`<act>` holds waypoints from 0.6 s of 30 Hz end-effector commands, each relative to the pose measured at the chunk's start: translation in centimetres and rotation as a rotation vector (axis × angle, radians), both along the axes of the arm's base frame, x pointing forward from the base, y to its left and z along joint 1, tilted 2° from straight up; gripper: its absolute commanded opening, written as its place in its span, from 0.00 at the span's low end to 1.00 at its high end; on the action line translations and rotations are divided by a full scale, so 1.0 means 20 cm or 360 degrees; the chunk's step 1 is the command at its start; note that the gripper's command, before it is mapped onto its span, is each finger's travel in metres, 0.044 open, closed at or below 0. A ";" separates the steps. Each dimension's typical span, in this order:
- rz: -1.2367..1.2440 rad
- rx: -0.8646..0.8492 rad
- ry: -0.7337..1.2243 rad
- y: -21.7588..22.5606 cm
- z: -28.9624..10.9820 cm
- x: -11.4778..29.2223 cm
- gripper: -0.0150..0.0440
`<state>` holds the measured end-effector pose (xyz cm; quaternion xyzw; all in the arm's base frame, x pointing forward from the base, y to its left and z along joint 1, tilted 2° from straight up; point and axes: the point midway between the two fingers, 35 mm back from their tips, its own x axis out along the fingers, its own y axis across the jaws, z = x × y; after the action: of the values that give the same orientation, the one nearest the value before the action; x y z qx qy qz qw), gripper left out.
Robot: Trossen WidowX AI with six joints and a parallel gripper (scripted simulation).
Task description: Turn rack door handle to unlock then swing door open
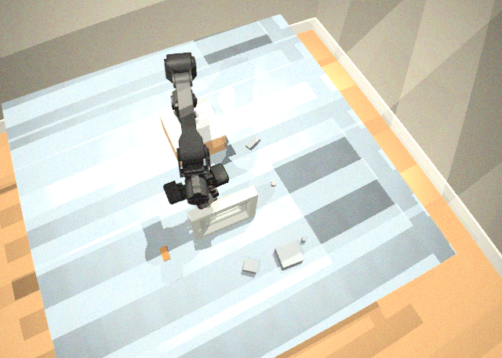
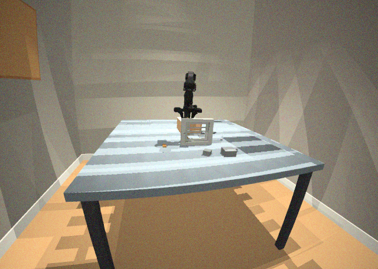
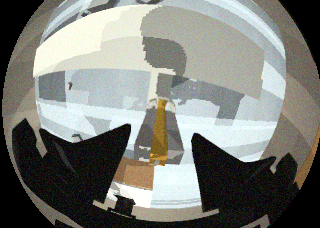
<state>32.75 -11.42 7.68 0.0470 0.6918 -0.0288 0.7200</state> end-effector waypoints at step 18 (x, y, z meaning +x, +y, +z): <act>-0.0005 0.0014 0.0013 0.01 -0.09 -0.02 0.40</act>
<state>32.60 -11.14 6.04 0.0491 0.6928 -0.0250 0.7190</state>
